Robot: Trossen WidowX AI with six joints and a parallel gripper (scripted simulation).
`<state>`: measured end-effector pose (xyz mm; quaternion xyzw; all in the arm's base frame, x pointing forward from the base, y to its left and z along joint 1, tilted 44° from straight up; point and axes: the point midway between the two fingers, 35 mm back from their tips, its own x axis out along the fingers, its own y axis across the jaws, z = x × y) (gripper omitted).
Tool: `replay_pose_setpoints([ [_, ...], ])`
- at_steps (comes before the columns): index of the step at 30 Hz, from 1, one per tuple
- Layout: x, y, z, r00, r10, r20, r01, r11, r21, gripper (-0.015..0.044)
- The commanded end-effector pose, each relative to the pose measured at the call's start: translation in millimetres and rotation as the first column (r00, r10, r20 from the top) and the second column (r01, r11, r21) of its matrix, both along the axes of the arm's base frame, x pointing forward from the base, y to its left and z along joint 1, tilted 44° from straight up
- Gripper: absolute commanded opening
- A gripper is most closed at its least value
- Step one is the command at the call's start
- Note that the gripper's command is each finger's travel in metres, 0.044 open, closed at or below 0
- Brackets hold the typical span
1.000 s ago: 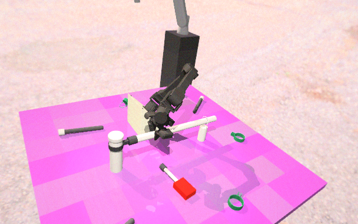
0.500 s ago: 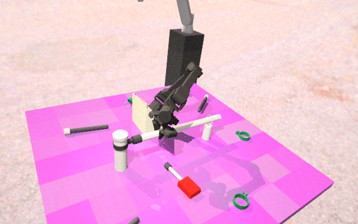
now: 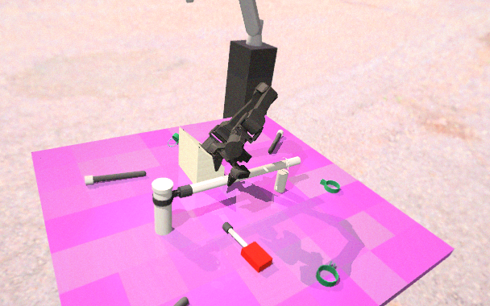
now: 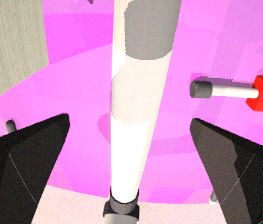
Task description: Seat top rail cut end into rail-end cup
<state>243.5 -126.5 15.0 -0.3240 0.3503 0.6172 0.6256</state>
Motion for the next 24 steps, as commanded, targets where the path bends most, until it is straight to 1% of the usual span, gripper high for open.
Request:
replay_pose_setpoints([
  [1, -0.3, 1.0, 12.2, 1.000, -0.003, 0.003, 0.003, 1.000, -0.002, 0.0440],
  [5, -0.1, -3.1, 11.3, 1.000, 0.000, 0.002, 0.000, 1.000, -0.002, 0.0440],
  [11, -3.6, -23.9, 48.2, 1.000, 0.000, 0.001, 0.000, 1.000, -0.002, 0.0440],
  [24, -3.6, -23.9, 48.2, 1.000, 0.000, 0.001, 0.000, 1.000, -0.002, 0.0440],
])
